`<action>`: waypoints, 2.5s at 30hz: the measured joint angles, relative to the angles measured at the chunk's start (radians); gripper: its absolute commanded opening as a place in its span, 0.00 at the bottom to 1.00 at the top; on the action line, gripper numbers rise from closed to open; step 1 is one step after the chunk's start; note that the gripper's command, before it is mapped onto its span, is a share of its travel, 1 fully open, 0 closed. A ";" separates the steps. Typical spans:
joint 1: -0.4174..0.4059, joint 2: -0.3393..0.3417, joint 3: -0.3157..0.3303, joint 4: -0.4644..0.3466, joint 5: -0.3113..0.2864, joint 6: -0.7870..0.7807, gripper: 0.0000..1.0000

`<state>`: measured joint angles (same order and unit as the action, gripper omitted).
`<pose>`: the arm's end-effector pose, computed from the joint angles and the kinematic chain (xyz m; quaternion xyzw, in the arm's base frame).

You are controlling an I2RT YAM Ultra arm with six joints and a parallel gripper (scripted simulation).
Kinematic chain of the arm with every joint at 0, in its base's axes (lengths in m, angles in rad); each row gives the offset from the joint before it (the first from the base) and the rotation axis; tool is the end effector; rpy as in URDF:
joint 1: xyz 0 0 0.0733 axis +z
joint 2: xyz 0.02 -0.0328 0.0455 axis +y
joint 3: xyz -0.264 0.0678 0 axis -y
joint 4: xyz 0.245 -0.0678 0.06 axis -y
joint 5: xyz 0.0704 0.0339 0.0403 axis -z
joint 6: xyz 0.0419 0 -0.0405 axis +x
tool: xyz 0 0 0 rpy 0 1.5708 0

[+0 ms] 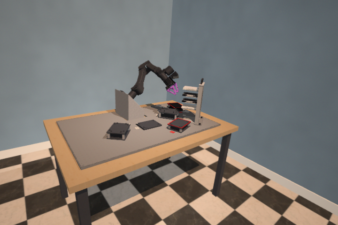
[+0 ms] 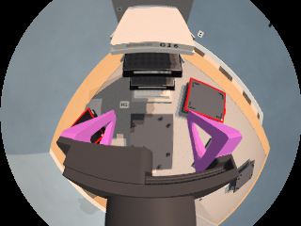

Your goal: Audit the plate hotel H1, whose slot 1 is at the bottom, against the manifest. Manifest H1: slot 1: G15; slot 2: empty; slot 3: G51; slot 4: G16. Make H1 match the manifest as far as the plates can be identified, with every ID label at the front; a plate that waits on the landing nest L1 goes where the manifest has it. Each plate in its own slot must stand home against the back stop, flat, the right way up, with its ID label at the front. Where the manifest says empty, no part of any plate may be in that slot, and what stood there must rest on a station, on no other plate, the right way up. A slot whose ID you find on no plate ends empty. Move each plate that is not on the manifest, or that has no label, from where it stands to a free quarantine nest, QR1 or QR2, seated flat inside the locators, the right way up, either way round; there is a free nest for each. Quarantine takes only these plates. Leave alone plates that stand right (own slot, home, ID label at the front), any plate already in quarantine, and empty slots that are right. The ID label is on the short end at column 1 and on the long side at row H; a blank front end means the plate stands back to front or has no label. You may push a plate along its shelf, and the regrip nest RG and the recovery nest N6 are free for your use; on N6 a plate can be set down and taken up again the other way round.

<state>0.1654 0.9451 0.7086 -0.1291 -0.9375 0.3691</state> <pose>0.1979 0.0684 0.2995 -0.1800 0.7572 0.4925 0.3894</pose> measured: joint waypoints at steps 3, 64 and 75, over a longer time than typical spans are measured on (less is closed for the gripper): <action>0.000 0.000 0.000 0.000 0.000 0.000 1.00; -0.022 -0.035 -0.033 -0.006 -0.012 -0.002 1.00; -0.063 -0.097 -0.072 -0.041 -0.048 -0.024 1.00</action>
<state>0.1020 0.8478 0.6361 -0.1703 -0.9852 0.3454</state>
